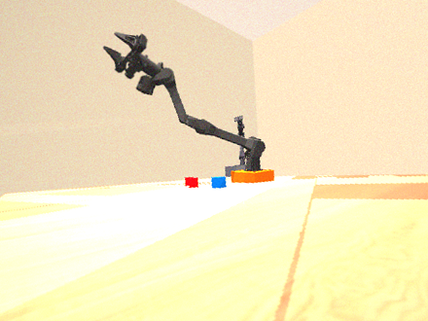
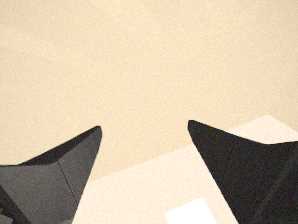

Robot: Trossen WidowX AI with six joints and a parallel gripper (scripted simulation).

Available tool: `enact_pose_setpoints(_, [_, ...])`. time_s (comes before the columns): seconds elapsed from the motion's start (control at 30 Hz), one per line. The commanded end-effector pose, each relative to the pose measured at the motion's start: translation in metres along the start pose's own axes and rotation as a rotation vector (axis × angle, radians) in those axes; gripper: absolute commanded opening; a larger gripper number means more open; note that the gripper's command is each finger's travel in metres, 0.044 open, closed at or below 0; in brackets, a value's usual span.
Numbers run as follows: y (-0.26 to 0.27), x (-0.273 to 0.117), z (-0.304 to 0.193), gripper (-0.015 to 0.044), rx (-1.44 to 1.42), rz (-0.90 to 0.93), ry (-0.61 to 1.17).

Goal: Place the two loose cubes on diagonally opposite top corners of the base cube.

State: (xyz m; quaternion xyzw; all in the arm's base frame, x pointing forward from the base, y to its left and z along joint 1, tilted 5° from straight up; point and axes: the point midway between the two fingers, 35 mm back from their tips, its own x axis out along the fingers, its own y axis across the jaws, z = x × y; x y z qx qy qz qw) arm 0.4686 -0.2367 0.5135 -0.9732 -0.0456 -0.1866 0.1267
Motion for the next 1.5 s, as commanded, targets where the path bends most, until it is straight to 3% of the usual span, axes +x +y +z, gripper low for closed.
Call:
enact_pose_setpoints(0.0, [0.0,-0.001,-0.003,0.0374,-0.007,0.002,0.005])
enact_pose_setpoints(0.13, [0.005,-0.028,-0.055,0.0269,-0.157,0.04,0.11])
enact_pose_setpoints(0.47, [-0.017,-0.11,-0.176,0.0265,-0.577,0.154,0.358])
enact_pose_setpoints(0.8, [-0.093,-0.199,-0.268,0.0265,-1.078,0.281,0.583])
enact_pose_setpoints(1.1, [-0.192,-0.259,-0.304,0.0265,-1.547,0.375,0.742])
enact_pose_setpoints(1.47, [-0.309,-0.291,-0.289,0.0265,-2.129,0.454,0.861])
